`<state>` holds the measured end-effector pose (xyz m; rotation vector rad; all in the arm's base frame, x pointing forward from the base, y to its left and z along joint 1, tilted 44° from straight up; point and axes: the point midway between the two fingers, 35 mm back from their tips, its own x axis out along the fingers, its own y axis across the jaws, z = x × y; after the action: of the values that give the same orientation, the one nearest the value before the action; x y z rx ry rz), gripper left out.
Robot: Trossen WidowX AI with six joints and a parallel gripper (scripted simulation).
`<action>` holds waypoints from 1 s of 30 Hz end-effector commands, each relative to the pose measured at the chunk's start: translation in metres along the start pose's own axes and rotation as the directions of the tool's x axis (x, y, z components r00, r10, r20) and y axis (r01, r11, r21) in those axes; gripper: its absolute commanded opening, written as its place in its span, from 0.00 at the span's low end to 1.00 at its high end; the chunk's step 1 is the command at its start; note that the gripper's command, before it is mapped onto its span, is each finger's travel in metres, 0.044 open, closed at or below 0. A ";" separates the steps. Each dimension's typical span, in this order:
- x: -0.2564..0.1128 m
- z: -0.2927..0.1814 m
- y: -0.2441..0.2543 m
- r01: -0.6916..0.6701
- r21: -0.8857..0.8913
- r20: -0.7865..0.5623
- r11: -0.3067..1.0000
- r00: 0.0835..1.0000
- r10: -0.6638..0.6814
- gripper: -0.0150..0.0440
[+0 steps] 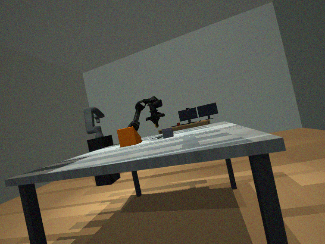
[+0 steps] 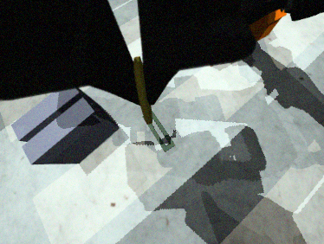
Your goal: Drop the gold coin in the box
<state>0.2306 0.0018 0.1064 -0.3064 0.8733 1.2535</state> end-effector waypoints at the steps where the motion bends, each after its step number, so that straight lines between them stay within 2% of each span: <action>1: 0.001 -0.002 0.002 -0.004 0.119 -0.005 0.993 1.000 0.005 0.25; 10: 0.000 -0.004 0.003 -0.002 0.417 -0.005 0.909 1.000 0.005 0.25; 20: 0.000 -0.007 0.004 0.000 0.700 -0.005 0.714 1.000 0.005 0.25; 25: 0.000 -0.008 0.004 0.001 0.809 -0.005 0.588 1.000 0.005 0.25; 30: 0.000 -0.008 0.004 0.002 0.822 -0.005 0.569 1.000 0.005 0.25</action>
<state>0.2252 -0.0021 0.1033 0.4464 1.3555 0.7232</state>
